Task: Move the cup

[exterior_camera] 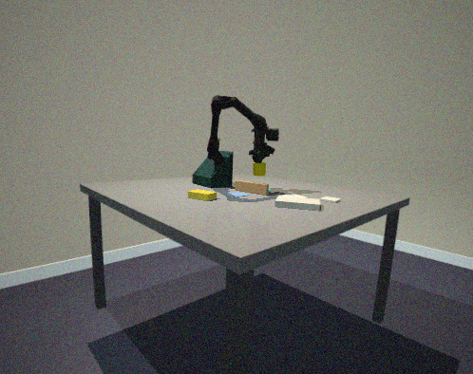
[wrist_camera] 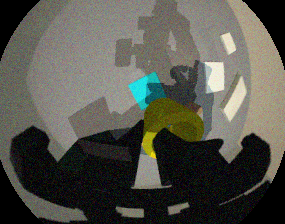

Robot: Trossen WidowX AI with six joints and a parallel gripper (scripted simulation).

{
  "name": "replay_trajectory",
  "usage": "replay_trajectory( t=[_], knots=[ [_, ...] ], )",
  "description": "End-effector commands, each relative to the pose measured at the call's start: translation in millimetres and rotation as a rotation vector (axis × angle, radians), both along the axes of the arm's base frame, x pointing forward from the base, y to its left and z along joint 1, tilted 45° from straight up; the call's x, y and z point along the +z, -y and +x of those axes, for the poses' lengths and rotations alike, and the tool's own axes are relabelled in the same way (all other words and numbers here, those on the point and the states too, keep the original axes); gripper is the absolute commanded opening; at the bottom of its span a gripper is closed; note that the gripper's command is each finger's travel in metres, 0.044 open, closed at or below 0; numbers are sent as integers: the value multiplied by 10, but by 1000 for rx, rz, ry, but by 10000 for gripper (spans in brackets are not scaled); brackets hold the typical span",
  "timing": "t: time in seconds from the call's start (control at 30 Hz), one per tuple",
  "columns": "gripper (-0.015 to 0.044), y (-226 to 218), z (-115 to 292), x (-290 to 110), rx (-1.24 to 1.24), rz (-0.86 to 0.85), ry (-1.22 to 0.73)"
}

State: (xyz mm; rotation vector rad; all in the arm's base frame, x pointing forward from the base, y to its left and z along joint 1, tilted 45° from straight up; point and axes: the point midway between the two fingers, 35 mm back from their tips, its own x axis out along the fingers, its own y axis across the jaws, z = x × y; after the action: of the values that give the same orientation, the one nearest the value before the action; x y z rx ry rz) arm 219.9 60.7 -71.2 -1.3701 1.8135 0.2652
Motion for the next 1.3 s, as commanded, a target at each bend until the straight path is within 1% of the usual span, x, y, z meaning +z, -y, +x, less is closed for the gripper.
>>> replay_trajectory(
  t=[0.0,0.43,1.27],
  knots=[
    [0,-94,-4,-82,-7,5,8],
    [0,-266,-52,-250,-7,6,8],
    [0,11,-56,-550,-7,5,9]
  ],
)
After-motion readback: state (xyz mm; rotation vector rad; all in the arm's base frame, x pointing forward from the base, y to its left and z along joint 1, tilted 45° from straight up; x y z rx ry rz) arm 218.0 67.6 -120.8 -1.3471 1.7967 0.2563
